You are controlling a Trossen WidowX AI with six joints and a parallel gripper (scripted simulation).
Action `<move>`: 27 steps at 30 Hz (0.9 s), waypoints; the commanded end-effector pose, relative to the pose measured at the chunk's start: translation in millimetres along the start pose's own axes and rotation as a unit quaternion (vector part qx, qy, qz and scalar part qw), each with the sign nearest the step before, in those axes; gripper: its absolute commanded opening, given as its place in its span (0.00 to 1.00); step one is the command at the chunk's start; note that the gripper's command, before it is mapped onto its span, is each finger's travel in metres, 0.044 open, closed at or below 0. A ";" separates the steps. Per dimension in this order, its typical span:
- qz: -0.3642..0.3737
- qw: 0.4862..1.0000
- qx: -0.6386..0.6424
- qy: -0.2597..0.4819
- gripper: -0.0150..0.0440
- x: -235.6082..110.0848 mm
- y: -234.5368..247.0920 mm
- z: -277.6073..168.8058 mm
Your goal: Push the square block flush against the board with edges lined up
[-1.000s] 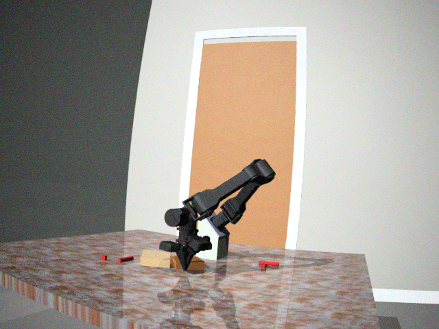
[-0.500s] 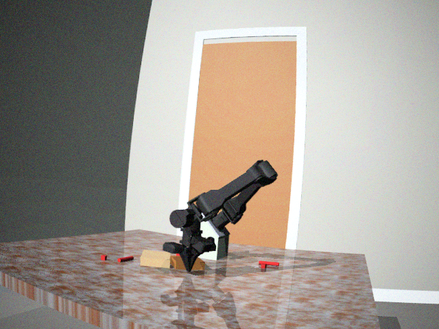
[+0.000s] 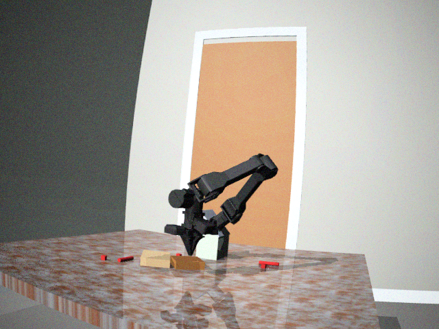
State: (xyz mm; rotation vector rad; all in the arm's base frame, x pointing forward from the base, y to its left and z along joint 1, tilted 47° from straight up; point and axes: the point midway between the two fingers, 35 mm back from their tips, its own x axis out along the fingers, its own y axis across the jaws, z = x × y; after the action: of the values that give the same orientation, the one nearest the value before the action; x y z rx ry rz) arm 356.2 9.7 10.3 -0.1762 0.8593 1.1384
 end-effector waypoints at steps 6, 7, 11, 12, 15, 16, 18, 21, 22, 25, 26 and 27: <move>0.008 0.996 0.092 0.005 0.25 0.8 14.0 0.5; 0.008 0.994 0.109 0.006 0.25 0.6 16.0 0.4; 0.007 0.984 0.177 0.007 0.25 0.0 23.5 -0.4; 0.007 0.981 0.194 0.007 0.25 -0.2 25.3 -0.7; 0.006 0.970 0.244 0.008 0.25 -0.5 30.6 -1.6; 0.005 0.965 0.261 0.008 0.25 -0.6 32.4 -1.9; 0.005 0.956 0.293 0.008 0.25 -0.8 36.0 -2.6; 0.004 0.940 0.342 0.009 0.25 -1.1 41.8 -3.4; 0.004 0.934 0.358 0.009 0.25 -1.2 43.8 -3.7; 0.004 0.914 0.406 0.009 0.25 -1.5 49.8 -4.6; 0.004 0.907 0.421 0.009 0.25 -1.6 51.8 -4.9; 0.004 0.899 0.437 0.009 0.25 -1.6 53.8 -5.3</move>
State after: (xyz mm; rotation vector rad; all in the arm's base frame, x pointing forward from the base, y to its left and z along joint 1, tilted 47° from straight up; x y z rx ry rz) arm 314.6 27.5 24.2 0.4930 1.2675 0.7171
